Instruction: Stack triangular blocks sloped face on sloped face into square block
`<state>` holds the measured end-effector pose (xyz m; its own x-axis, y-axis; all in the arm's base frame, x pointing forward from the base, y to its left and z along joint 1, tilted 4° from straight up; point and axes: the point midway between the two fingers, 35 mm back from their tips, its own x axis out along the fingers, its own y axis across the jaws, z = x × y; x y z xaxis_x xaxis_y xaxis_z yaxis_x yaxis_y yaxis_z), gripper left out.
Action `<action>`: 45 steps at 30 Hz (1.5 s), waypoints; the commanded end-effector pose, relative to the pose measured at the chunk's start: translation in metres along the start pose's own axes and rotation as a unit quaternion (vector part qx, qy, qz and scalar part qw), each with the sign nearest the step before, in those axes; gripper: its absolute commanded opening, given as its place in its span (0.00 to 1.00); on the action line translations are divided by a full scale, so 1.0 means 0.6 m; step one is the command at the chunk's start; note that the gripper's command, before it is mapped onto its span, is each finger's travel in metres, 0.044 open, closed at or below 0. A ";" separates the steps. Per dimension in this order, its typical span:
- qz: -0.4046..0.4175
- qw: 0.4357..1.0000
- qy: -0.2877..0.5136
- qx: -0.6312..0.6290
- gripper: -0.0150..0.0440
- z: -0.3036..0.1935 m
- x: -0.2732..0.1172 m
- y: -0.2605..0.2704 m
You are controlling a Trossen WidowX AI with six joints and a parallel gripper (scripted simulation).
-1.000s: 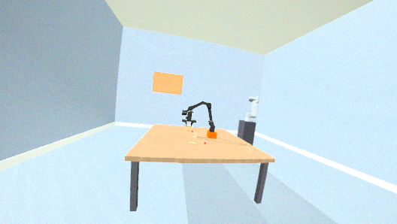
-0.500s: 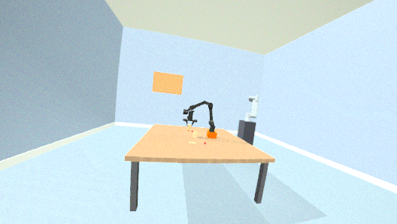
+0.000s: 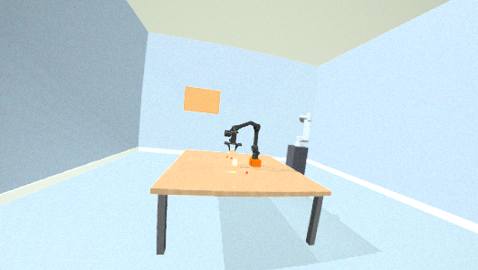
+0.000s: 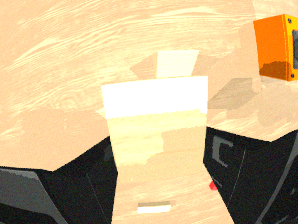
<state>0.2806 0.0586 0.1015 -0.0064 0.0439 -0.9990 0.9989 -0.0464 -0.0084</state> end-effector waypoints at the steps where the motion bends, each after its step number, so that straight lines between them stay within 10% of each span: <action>1: -0.006 1.000 0.001 0.003 0.25 -0.017 -0.005 -0.023; 45: -0.008 1.000 0.002 0.003 0.25 0.014 0.145 -0.074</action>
<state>0.2358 0.0564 0.0173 -0.0238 0.0480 -0.9986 0.9979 -0.0583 -0.0266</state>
